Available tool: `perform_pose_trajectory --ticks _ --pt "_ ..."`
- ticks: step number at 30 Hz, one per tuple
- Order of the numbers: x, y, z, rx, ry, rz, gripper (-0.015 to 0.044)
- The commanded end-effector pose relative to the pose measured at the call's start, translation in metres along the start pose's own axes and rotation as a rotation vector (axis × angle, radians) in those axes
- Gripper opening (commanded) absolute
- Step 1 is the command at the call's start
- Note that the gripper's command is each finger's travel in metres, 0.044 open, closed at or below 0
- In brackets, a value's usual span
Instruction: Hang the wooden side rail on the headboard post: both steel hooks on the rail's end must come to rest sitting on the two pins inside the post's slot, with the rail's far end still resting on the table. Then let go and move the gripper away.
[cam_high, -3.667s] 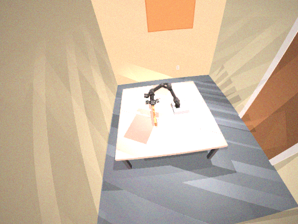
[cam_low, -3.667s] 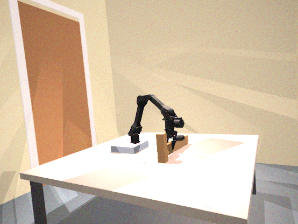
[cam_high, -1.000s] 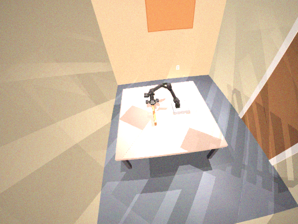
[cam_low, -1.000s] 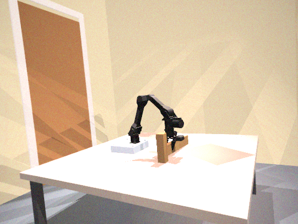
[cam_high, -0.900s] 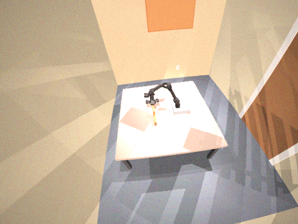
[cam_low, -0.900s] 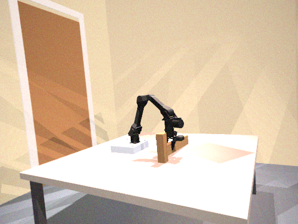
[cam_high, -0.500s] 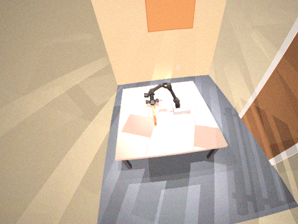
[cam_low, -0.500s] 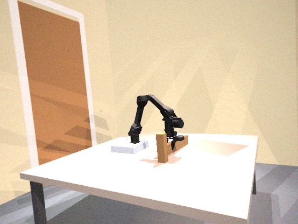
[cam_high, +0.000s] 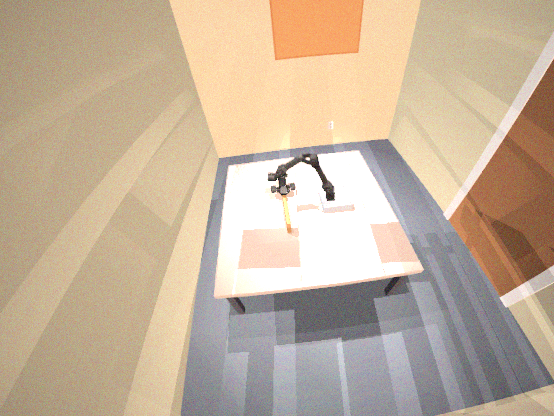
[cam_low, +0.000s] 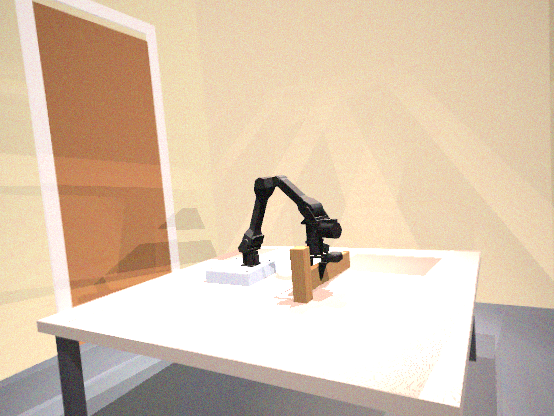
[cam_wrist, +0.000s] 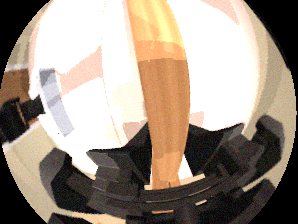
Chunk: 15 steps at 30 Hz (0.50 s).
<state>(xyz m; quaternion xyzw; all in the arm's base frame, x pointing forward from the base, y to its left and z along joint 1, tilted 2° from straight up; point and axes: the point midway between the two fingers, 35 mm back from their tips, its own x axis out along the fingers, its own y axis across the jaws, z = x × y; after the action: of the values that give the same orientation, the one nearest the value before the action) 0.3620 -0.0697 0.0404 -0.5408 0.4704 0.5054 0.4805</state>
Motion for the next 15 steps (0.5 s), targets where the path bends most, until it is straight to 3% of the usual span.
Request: perform_pose_trajectory --ticks 1,15 --pt "-0.0001 -0.0012 -0.0013 0.003 0.007 -0.006 0.0000" --pt "0.0022 -0.0012 -0.0014 0.003 0.007 -0.006 0.0000"
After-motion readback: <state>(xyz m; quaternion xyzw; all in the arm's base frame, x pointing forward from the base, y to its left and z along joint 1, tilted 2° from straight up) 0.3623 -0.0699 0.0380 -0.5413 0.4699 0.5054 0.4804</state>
